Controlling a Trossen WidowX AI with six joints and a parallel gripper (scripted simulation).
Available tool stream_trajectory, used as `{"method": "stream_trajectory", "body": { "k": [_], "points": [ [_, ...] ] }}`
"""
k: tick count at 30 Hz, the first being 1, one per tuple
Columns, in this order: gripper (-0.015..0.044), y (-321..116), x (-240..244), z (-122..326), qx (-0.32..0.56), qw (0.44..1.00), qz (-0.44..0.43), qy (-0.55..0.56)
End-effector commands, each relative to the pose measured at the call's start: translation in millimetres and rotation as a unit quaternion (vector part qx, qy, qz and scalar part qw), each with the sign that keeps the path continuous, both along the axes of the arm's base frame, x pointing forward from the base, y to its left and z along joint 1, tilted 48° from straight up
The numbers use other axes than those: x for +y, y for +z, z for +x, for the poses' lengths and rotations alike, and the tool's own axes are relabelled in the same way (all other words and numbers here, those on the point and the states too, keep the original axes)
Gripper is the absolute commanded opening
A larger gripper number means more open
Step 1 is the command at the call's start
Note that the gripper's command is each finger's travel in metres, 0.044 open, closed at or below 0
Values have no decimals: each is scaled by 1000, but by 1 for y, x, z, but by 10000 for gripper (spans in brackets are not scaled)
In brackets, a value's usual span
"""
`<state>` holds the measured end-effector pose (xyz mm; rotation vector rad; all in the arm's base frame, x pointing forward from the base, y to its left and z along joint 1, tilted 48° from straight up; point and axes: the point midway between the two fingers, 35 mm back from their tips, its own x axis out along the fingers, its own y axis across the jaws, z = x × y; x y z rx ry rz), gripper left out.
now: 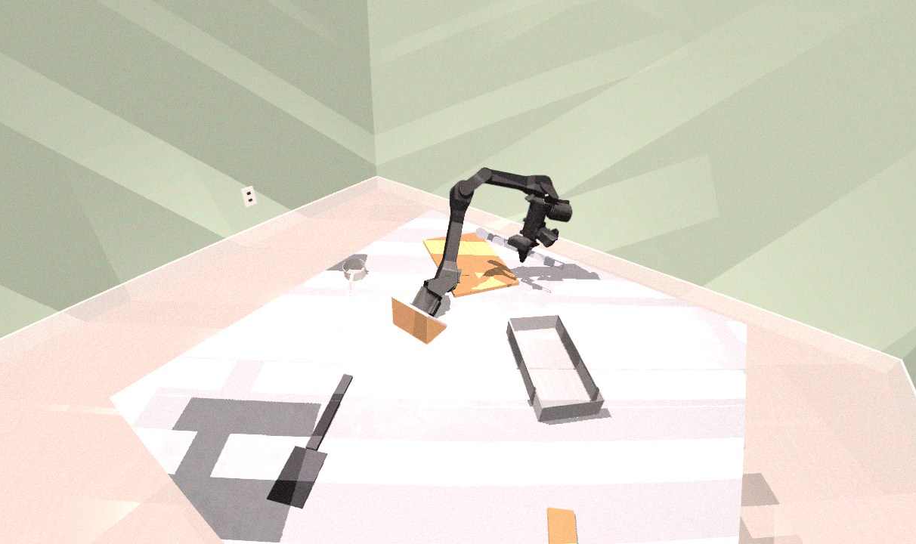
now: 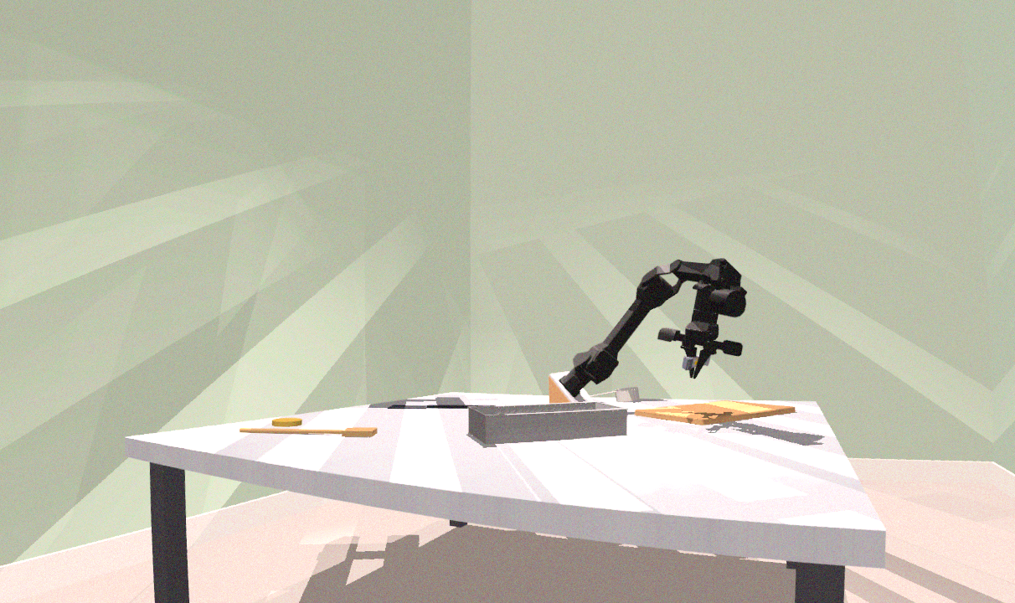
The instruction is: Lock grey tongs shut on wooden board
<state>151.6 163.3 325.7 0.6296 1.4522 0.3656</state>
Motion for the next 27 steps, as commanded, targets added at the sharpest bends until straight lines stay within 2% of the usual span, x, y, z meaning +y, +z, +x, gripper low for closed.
{"method": "stream_trajectory", "body": {
  "k": [1, 27],
  "points": [
    [-150, 1, 4, -12, 3, 1000, -9, -4],
    [-150, 0, 26, -70, 24, 998, -48, -28]
  ]
}}
